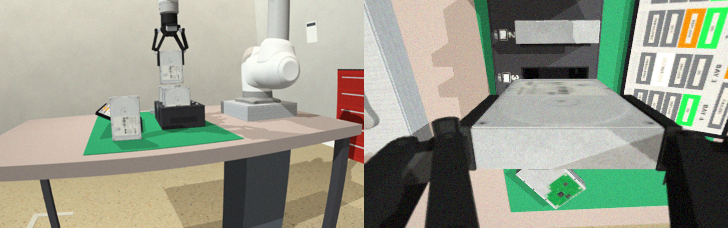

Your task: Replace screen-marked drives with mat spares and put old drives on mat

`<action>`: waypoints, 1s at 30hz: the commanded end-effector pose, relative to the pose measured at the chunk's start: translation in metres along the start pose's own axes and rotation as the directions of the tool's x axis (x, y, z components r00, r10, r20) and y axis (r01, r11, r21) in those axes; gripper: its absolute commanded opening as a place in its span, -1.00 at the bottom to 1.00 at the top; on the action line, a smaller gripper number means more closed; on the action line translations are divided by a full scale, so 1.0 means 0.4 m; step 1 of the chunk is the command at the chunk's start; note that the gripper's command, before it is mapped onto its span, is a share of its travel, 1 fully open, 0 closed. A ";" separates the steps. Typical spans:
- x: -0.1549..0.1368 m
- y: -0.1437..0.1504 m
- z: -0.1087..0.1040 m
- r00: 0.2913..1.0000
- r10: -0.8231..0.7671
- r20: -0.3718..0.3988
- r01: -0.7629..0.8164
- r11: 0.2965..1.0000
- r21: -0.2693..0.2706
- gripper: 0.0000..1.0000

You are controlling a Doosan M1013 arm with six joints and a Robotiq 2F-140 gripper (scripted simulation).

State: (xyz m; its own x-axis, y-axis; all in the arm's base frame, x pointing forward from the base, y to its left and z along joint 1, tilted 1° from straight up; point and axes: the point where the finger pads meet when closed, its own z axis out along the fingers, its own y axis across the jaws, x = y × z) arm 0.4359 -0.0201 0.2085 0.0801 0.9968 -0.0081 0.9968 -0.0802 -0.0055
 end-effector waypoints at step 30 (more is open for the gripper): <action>0.000 0.001 0.120 1.000 0.000 0.000 0.000 1.000 -0.001 -0.80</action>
State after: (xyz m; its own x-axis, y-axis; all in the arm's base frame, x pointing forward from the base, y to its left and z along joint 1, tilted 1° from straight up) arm 0.4357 -0.0205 0.1642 0.0801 0.9968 -0.0081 0.9968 -0.0801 -0.0055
